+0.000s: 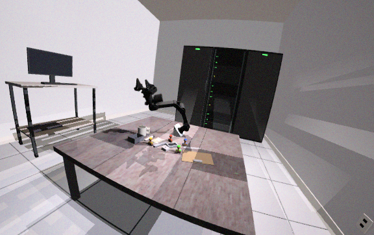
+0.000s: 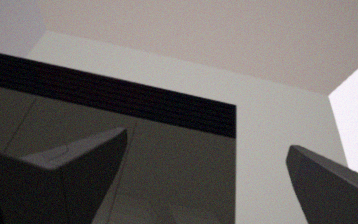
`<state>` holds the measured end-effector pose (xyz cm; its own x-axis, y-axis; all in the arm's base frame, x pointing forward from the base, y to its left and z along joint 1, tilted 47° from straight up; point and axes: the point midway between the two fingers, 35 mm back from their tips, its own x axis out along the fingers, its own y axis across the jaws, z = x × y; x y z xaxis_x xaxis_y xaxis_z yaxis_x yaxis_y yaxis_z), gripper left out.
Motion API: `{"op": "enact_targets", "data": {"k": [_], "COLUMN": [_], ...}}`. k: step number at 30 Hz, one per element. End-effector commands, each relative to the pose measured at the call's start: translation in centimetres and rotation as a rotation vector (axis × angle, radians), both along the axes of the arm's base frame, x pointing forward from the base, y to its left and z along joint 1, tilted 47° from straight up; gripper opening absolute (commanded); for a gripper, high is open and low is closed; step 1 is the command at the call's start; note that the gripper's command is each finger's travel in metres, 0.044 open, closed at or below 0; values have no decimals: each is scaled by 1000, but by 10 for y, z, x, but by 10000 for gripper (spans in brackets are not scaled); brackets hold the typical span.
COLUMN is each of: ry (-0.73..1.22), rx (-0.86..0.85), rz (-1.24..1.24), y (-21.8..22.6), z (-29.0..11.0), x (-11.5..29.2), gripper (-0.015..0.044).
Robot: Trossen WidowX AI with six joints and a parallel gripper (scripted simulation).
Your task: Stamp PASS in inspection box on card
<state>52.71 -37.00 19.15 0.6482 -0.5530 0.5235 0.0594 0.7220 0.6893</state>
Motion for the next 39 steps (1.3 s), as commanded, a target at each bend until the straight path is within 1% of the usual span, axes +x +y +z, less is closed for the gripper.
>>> {"op": "enact_targets", "data": {"k": [1, 3, 7, 12, 17, 19, 28, 34, 39], "ry": [11, 99, 359, 664, 941, 1038, 1310, 1459, 1561], "rx": [1, 4, 4, -14, -43, -56, -95, -111, -114], "rz": [3, 27, 119, 271, 462, 545, 836, 1055, 1248], "y": [1, 9, 39, 90, 150, 175, 257, 311, 353], "z": [-1, -6, -25, -53, -80, -88, -106, -107, -100], "x": [2, 18, 58, 89, 97, 94, 62, 25, -14], "gripper": [374, 321, 222, 222, 222, 222, 222, 222, 222]}}
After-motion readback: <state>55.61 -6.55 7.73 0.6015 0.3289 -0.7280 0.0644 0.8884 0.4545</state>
